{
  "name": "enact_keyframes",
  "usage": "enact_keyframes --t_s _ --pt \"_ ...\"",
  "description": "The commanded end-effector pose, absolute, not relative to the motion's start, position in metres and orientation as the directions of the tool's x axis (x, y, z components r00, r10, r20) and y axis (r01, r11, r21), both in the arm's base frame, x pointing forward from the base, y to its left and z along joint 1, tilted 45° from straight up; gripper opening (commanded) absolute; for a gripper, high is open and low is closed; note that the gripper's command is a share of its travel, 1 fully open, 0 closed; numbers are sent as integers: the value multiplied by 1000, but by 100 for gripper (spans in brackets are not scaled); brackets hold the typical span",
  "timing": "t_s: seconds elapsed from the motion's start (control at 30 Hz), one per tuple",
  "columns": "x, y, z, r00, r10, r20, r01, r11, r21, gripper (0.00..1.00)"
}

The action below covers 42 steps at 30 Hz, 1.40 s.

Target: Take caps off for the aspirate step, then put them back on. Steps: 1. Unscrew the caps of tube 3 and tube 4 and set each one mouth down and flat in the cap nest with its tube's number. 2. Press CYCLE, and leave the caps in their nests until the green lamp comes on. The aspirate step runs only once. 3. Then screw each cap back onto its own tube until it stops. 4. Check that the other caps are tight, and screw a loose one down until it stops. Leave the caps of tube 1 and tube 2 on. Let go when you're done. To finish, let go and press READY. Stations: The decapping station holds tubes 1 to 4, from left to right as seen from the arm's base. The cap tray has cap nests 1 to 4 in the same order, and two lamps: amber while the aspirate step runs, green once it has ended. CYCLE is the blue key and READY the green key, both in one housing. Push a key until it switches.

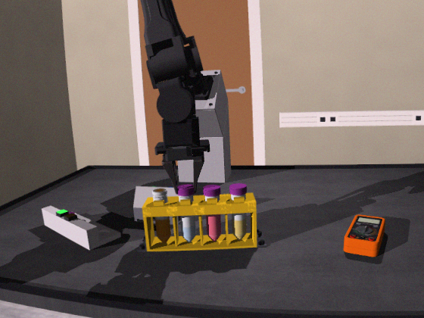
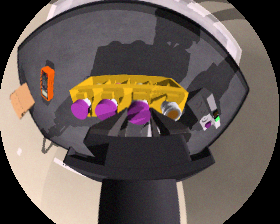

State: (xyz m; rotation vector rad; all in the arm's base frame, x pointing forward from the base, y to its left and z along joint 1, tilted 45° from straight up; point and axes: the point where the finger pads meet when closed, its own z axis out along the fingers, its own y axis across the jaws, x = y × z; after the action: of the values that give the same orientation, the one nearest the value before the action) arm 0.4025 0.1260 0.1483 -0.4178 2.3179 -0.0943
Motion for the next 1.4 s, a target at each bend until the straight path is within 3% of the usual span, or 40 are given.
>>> enact_keyframes --t_s 0.0,0.3,0.53,0.57,0.97,1.37 --pt "409 132 161 -667 -149 -730 -156 986 -59 0" --pt "409 132 160 -685 134 -716 38 988 149 0" --pt "406 129 156 -694 122 -709 37 990 134 0" --pt "410 133 157 -690 133 -712 38 988 147 49" --pt "407 129 156 -694 122 -709 37 990 134 49" --pt "406 134 163 -616 -360 -701 -301 930 -213 49"
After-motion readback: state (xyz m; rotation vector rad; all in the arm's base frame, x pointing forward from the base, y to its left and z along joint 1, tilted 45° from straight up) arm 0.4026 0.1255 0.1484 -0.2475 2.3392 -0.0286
